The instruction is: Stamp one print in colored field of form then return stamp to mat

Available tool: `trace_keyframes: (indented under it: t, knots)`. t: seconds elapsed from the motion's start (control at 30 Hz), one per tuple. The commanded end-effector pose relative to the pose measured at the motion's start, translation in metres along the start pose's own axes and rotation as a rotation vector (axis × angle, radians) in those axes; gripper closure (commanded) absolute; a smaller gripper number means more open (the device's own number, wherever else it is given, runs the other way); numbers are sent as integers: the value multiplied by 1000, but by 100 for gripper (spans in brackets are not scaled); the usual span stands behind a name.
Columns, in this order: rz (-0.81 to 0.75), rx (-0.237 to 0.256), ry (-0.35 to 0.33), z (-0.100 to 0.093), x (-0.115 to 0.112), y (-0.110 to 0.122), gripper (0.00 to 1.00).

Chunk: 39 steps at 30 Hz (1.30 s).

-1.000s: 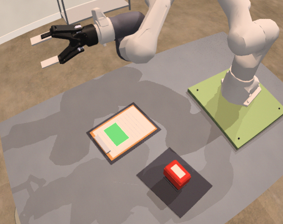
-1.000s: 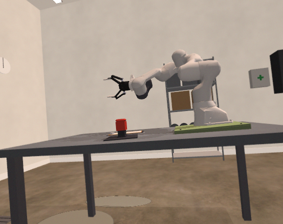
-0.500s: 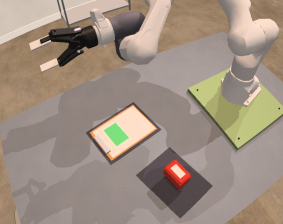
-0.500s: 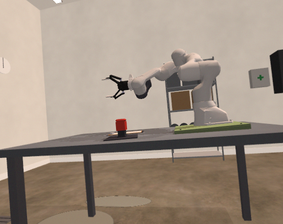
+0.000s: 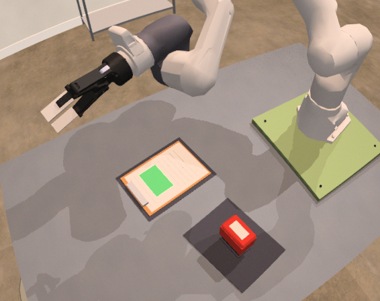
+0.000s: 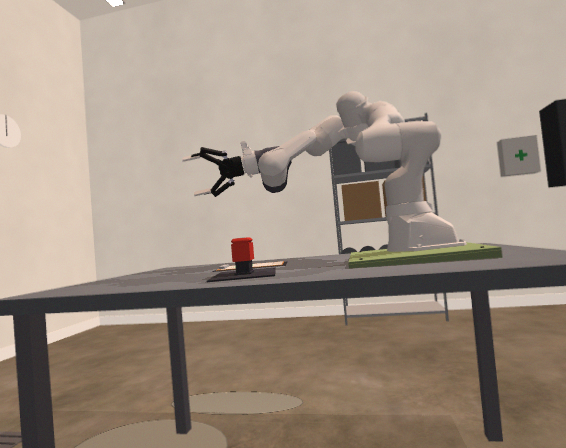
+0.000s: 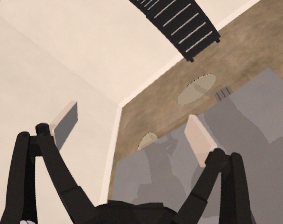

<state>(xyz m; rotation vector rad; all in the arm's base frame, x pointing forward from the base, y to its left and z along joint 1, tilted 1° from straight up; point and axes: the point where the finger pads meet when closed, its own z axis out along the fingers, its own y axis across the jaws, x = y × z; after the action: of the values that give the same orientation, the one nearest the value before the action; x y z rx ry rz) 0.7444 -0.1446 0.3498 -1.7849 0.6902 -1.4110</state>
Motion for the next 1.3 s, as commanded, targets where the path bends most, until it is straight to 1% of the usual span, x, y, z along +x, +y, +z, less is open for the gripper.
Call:
trace_keyframes:
  t: [0.0, 0.4, 0.43, 0.97, 1.0, 1.27]
  knots:
    - [-11, -7, -24, 3, -6, 2, 0]
    - [-11, -7, -24, 3, -6, 2, 0]
    - [-90, -1, -116, 14, -40, -14, 0]
    - [-90, -1, -116, 14, -40, -14, 0]
    - [-180, 8, -216, 23, -77, -30, 0]
    - [-180, 8, -216, 23, -77, -30, 0]
